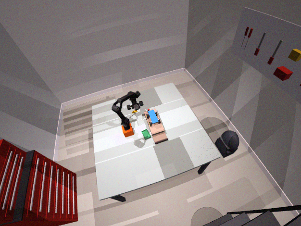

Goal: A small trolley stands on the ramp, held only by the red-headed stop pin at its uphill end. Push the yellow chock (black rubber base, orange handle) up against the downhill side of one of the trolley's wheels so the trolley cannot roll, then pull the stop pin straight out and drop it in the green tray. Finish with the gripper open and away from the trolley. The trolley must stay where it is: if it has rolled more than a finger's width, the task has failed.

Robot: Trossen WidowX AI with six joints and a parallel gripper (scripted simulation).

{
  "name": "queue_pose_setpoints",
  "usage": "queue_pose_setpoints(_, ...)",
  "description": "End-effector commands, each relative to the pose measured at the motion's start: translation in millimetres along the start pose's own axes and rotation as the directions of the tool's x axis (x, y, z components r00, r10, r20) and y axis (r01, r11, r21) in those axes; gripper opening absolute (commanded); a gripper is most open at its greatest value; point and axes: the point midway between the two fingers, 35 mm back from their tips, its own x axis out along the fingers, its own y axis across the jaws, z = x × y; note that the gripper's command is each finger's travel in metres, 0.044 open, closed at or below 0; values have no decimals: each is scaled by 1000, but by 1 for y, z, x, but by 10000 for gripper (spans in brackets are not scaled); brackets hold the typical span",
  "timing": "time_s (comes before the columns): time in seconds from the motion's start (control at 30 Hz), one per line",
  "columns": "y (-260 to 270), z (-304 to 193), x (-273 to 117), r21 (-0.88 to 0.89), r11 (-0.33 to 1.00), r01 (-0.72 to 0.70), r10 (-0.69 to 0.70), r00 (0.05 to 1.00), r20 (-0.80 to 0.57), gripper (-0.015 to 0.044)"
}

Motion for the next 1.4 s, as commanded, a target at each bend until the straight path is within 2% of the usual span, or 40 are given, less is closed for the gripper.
queue_pose_setpoints(0.0, 1, 5, 0, 8, 1000, -1, 1, 1000, 6, 0)
queue_pose_setpoints(1.37, 38, 150, 9, 8, 1000, -6, 5, 1000, 21, 0)
